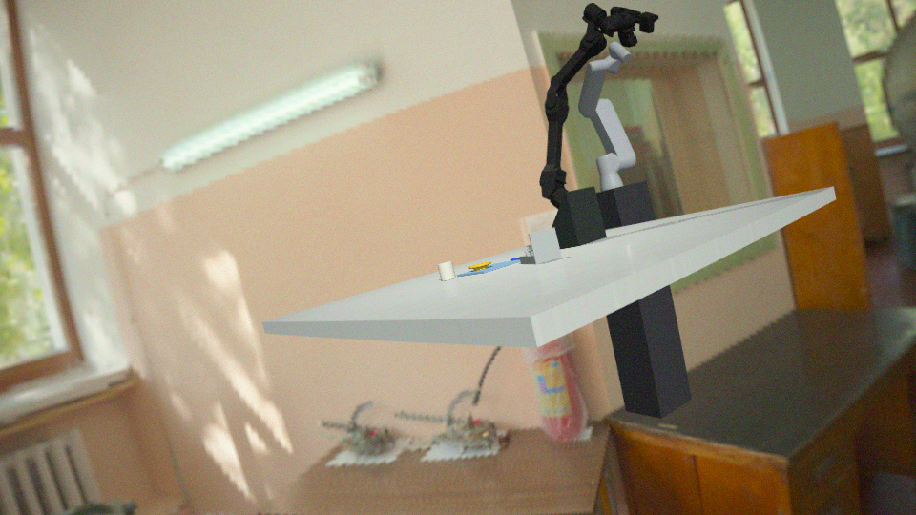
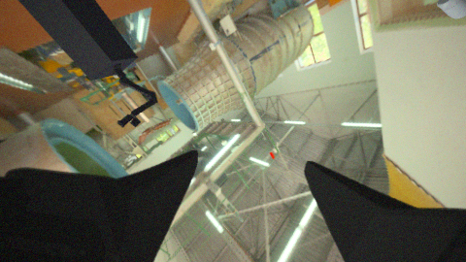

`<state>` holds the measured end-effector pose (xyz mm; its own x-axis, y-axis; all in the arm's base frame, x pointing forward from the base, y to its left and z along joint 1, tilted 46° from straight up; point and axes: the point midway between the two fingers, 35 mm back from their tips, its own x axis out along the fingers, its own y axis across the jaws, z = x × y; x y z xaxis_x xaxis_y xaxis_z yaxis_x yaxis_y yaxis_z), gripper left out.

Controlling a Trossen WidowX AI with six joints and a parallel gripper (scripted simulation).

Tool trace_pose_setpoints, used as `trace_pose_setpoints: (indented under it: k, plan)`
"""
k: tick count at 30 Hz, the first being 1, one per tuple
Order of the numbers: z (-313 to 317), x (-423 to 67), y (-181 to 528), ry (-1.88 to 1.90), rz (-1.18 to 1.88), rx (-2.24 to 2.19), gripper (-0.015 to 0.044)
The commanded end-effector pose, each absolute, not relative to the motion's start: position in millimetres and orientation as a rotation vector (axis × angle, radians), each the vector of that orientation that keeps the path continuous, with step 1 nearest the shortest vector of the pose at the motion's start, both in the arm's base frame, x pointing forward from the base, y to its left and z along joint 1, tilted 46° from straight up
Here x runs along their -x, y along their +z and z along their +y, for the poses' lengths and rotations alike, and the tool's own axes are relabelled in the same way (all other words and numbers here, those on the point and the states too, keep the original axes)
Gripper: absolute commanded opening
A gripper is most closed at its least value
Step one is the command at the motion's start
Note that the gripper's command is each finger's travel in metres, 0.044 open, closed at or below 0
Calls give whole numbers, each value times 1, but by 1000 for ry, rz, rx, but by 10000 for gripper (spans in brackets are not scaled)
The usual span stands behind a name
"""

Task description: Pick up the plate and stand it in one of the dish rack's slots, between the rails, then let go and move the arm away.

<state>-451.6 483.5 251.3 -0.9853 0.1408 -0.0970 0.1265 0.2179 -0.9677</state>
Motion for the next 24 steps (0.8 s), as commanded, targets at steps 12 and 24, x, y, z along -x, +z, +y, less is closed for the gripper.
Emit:
trace_pose_setpoints:
  k: [12, 24]
  plan:
    - [547, 371, 232, 2086, -2080, 605, 400]
    - [601, 259, 205, 2143, -1599, 915, 400]
